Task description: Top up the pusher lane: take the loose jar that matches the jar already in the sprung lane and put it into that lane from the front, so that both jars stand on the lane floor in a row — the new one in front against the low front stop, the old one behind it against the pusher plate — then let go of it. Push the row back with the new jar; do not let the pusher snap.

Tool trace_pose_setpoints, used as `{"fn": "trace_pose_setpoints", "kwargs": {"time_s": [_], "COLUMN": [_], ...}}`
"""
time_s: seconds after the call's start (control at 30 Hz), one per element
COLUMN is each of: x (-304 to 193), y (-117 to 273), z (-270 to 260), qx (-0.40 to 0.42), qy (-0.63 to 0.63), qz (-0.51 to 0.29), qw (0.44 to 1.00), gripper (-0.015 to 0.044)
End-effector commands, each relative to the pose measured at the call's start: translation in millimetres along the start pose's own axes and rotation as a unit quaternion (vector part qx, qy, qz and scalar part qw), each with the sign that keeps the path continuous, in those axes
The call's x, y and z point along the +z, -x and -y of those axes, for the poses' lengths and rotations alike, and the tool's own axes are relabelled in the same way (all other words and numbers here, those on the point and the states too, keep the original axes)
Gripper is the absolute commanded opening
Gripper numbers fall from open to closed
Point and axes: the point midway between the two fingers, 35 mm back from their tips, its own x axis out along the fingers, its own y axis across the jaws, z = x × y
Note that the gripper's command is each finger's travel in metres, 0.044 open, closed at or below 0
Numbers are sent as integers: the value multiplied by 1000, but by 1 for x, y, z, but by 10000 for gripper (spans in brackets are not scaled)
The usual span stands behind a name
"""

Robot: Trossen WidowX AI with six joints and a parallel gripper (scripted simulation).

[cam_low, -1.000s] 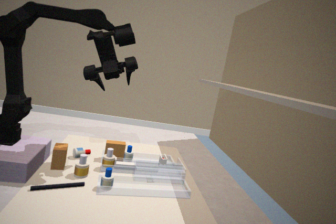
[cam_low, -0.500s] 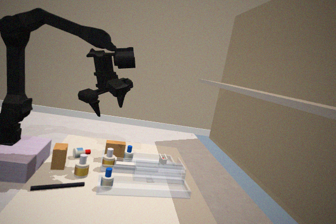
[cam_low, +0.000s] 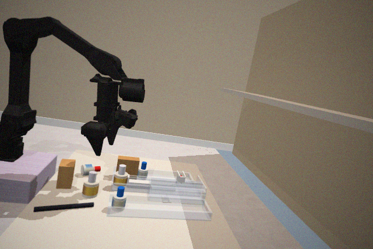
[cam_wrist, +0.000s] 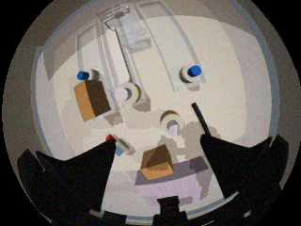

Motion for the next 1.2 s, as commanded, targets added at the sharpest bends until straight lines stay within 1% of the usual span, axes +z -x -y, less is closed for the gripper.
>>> {"fn": "trace_pose_setpoints", "kwargs": {"time_s": [0.0, 0.3, 0.33, 0.43, 0.47, 0.63, 0.73, 1.17], "x": [-16, -14, -14, -17, -17, -18, -19, -19], "y": [-26, -26, -28, -56, -58, -60, -72, -87], "z": [27, 28, 28, 30, 30, 29, 30, 31], "qx": [-37, -37, -37, -37, -37, -37, -37, -37], "qy": [124, 124, 124, 124, 124, 124, 124, 124], "qz": [-40, -40, -40, -40, -40, -40, -40, -40], "qw": [991, 991, 991, 991, 991, 991, 991, 991], "gripper": [440, 440, 440, 440, 440, 440, 440, 440]}}
